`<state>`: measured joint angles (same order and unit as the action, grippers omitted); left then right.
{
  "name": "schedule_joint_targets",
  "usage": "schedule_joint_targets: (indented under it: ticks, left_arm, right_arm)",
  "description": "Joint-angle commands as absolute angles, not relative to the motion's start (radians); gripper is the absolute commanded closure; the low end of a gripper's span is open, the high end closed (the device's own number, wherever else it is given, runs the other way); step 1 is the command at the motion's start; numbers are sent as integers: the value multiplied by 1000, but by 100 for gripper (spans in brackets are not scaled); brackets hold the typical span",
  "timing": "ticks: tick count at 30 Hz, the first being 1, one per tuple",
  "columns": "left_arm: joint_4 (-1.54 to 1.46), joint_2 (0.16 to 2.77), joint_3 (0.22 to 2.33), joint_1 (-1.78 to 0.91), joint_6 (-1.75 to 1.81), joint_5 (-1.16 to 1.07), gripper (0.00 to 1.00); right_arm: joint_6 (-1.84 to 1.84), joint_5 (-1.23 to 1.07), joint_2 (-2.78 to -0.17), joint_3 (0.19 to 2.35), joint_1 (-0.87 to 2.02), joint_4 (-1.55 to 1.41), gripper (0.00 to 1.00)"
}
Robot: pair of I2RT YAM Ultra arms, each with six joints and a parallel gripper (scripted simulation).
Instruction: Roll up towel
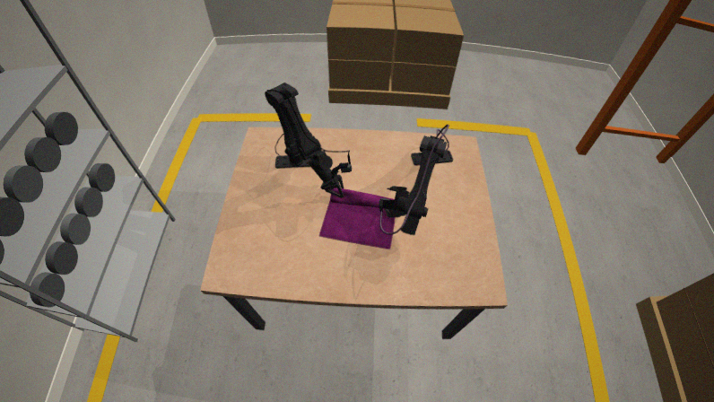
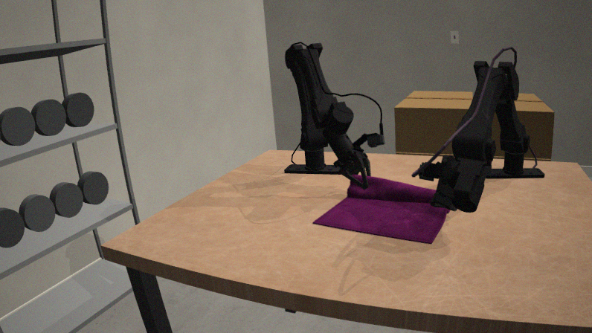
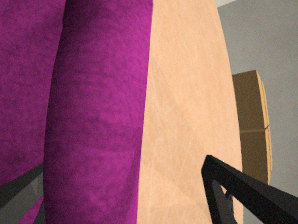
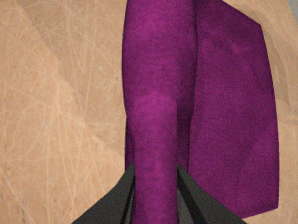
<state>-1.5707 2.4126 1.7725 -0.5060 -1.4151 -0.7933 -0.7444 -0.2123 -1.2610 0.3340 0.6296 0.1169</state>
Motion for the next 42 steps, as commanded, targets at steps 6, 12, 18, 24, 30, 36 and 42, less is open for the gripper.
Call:
schedule_joint_targets:
  ticks: [6, 12, 18, 24, 30, 36, 42]
  left_arm:
    - [-1571, 2333, 1804, -429, -1390, -751, 15]
    - [-1571, 2302, 1824, -393, -1380, -742, 15]
    - [-1571, 2291, 1837, -380, -1381, -738, 14]
    - [-1571, 2284, 1837, -405, -1452, -720, 12]
    - [-1494, 2223, 1767, -429, -1494, -708, 10]
    - [-1191, 2003, 1499, -469, -1464, -701, 8]
    - [-894, 1804, 1252, -513, -1417, -679, 6]
  right_arm:
    - [-723, -299, -1297, 379, 590, 34, 73]
    - [-716, -374, -1327, 428, 547, -40, 73]
    - [-705, -500, -1393, 517, 478, -167, 73]
    - [-711, -633, -1492, 623, 408, -312, 73]
    - [-734, -720, -1578, 704, 365, -425, 73]
    - [-765, -826, -1697, 811, 316, -578, 73]
    - [-816, -906, -1812, 909, 283, -731, 73]
